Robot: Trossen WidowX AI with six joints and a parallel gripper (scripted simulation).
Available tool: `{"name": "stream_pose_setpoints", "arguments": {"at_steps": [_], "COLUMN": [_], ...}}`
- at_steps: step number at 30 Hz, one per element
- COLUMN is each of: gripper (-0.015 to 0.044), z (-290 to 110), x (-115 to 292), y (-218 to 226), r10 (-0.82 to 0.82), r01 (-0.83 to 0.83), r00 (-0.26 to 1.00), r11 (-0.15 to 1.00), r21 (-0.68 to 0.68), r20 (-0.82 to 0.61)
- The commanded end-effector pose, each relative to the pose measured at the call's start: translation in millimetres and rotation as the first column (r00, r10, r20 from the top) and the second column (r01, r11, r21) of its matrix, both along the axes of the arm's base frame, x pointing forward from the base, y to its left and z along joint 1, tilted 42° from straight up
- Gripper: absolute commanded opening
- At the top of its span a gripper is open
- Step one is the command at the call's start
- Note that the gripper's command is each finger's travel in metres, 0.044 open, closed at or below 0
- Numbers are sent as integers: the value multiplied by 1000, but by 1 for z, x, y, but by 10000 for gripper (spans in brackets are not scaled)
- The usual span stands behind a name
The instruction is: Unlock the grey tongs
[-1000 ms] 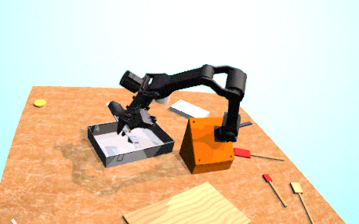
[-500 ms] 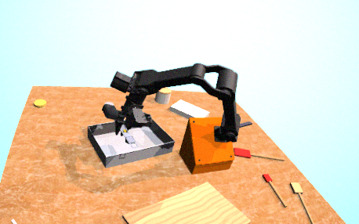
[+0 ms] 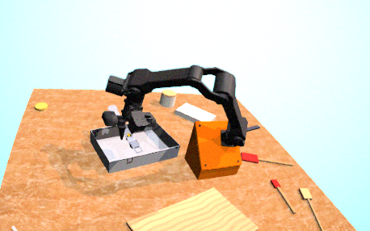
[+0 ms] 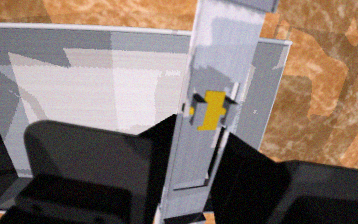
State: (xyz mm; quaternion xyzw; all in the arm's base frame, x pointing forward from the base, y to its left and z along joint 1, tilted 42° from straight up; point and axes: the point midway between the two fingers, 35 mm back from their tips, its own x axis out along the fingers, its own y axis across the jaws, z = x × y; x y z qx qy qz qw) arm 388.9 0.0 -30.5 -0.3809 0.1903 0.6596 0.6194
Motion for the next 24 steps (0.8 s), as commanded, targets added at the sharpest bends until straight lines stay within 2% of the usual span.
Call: {"name": "stream_pose_setpoints", "arguments": {"at_steps": [1, 16, 24], "gripper": [-150, -150, -150], "z": [2, 5, 29], "x": [-1, -3, -3], "y": [-2, -1, 20], "r10": [47, 91, 0], "r01": [-48, -93, -4], "r00": [998, 992, 988], "r11": [999, 995, 1000], "r21": [-16, -21, -22], "r20": [-41, -82, -156]}}
